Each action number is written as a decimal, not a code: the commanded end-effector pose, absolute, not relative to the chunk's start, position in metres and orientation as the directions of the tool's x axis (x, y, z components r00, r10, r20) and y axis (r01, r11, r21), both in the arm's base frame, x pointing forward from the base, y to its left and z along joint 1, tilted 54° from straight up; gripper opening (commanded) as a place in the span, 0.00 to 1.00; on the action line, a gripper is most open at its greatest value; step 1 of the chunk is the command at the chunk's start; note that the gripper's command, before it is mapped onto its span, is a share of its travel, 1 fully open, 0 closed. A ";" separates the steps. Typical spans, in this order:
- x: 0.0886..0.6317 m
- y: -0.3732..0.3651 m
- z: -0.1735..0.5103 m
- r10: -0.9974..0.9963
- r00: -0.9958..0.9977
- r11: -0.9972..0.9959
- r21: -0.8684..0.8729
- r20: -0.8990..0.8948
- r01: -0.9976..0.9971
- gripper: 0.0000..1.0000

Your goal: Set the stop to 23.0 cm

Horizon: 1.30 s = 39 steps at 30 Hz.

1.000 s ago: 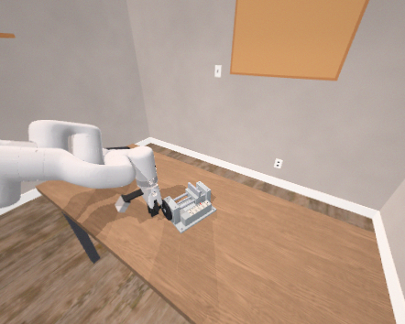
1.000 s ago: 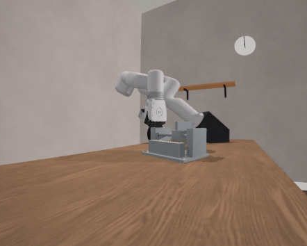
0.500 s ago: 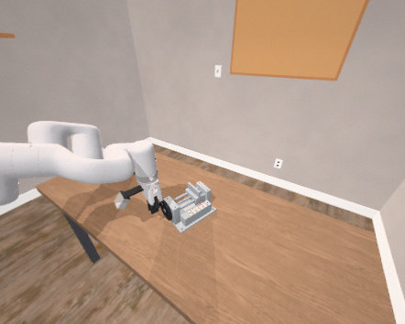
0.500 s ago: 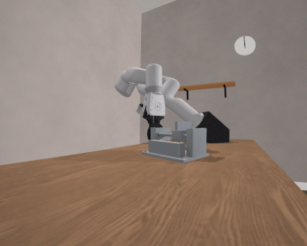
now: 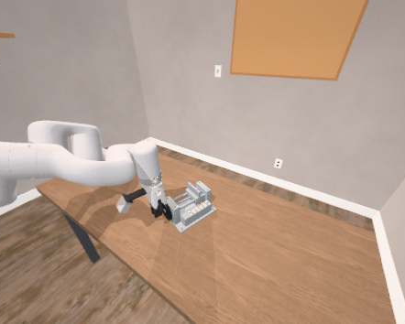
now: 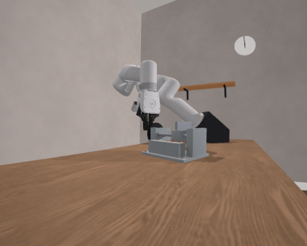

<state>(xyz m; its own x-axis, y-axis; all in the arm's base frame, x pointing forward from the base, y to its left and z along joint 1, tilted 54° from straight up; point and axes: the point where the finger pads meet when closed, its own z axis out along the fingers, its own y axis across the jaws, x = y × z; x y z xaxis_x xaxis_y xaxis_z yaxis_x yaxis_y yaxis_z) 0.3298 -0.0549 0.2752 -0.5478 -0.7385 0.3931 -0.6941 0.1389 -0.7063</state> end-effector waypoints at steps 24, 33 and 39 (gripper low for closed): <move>0.364 -0.084 0.267 -0.738 -0.547 0.139 -0.705 0.394 -0.695 0.06; 0.365 -0.092 0.254 -0.738 -0.547 0.139 -0.705 0.394 -0.695 0.06; 0.363 -0.094 0.247 -0.738 -0.547 0.139 -0.705 0.394 -0.695 0.06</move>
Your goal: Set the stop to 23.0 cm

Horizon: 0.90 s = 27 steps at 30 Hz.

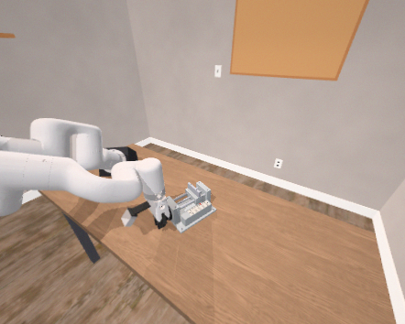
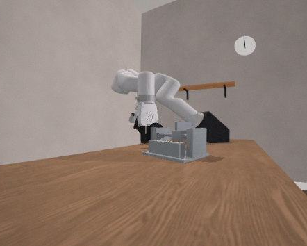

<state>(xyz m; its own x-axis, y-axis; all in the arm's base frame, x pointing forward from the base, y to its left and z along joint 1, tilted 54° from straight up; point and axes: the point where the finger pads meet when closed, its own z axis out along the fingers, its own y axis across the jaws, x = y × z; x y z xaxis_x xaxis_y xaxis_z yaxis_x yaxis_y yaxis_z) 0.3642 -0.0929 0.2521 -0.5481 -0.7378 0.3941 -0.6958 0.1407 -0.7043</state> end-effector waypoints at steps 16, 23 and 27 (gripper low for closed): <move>0.352 -0.095 0.230 -0.738 -0.547 0.139 -0.705 0.394 -0.695 0.06; 0.346 -0.093 0.225 -0.738 -0.547 0.139 -0.705 0.394 -0.695 0.06; 0.343 -0.092 0.224 -0.738 -0.547 0.139 -0.705 0.394 -0.695 0.06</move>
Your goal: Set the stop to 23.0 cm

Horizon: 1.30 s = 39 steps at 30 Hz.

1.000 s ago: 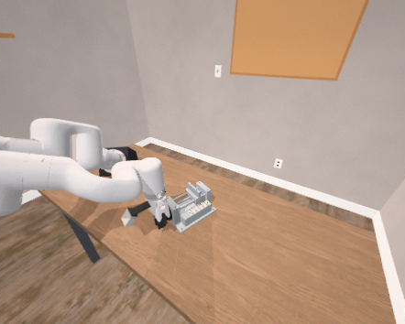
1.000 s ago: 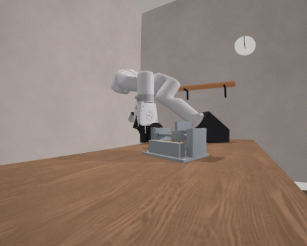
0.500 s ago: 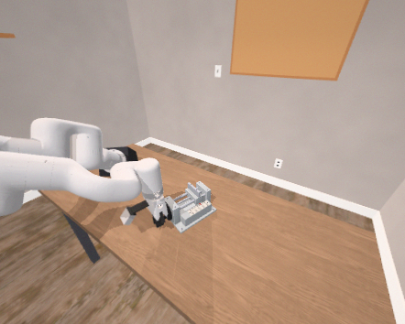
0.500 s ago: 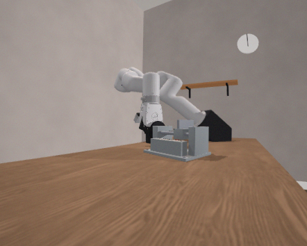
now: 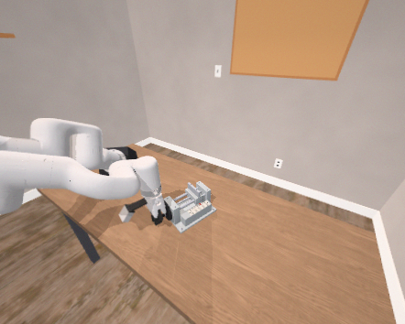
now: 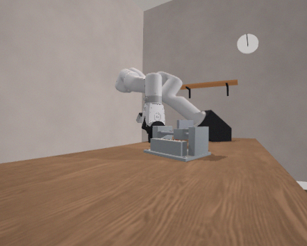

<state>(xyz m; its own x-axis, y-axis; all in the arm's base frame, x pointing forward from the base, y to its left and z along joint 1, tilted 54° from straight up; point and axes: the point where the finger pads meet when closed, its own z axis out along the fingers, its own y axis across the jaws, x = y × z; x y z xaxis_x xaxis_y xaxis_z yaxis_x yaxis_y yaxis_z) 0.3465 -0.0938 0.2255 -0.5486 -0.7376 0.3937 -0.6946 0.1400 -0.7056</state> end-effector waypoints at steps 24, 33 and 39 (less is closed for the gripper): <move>0.331 -0.085 0.220 -0.738 -0.547 0.139 -0.705 0.394 -0.695 0.06; 0.329 -0.083 0.220 -0.738 -0.547 0.139 -0.705 0.394 -0.695 0.06; 0.328 -0.082 0.220 -0.738 -0.547 0.139 -0.705 0.394 -0.695 0.06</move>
